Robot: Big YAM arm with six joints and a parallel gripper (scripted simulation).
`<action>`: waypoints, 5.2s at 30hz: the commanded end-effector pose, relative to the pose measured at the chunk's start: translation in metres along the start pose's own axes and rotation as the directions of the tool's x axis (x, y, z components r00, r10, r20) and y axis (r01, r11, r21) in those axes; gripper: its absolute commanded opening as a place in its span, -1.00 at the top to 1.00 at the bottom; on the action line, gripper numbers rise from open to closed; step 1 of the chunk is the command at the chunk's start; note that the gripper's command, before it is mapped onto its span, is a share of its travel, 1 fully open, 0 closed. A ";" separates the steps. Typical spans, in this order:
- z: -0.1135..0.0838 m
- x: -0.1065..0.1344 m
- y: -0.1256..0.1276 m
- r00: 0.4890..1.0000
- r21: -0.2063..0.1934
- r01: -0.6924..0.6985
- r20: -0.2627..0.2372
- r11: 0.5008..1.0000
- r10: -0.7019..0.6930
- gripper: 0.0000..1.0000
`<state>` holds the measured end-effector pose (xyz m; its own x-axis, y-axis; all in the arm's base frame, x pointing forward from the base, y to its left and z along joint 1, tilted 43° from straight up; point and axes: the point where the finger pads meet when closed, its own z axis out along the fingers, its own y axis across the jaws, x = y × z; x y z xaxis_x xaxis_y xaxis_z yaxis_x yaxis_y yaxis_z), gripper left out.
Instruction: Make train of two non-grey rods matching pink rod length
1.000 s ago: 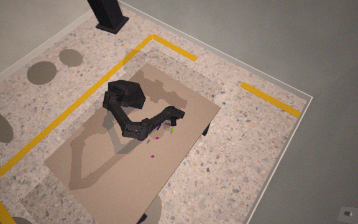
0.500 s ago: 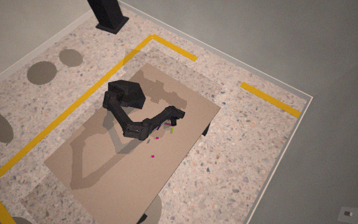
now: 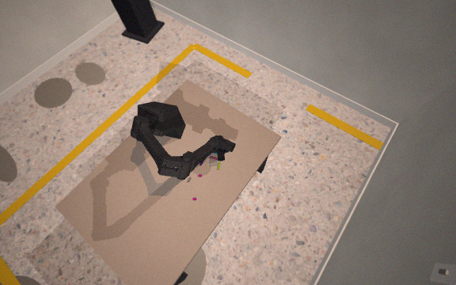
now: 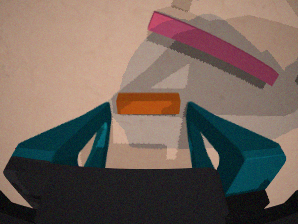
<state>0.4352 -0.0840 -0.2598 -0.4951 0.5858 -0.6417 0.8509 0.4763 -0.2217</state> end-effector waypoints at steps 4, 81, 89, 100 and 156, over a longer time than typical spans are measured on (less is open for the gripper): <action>0.005 -0.005 0.000 1.000 -0.003 -0.006 0.003 1.000 0.006 -0.11; -0.047 -0.004 0.008 1.000 -0.023 0.003 0.013 1.000 -0.003 0.27; -0.091 -0.003 0.007 1.000 -0.024 0.003 0.013 1.000 -0.002 0.27; -0.104 0.006 0.005 1.000 -0.010 0.016 0.005 1.000 -0.016 0.27; -0.079 -0.262 -0.192 1.000 -0.003 0.025 0.012 1.000 -0.025 0.27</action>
<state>0.3849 -0.2647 0.0111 -0.5156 0.5712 -0.6387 0.8369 0.4956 -0.2325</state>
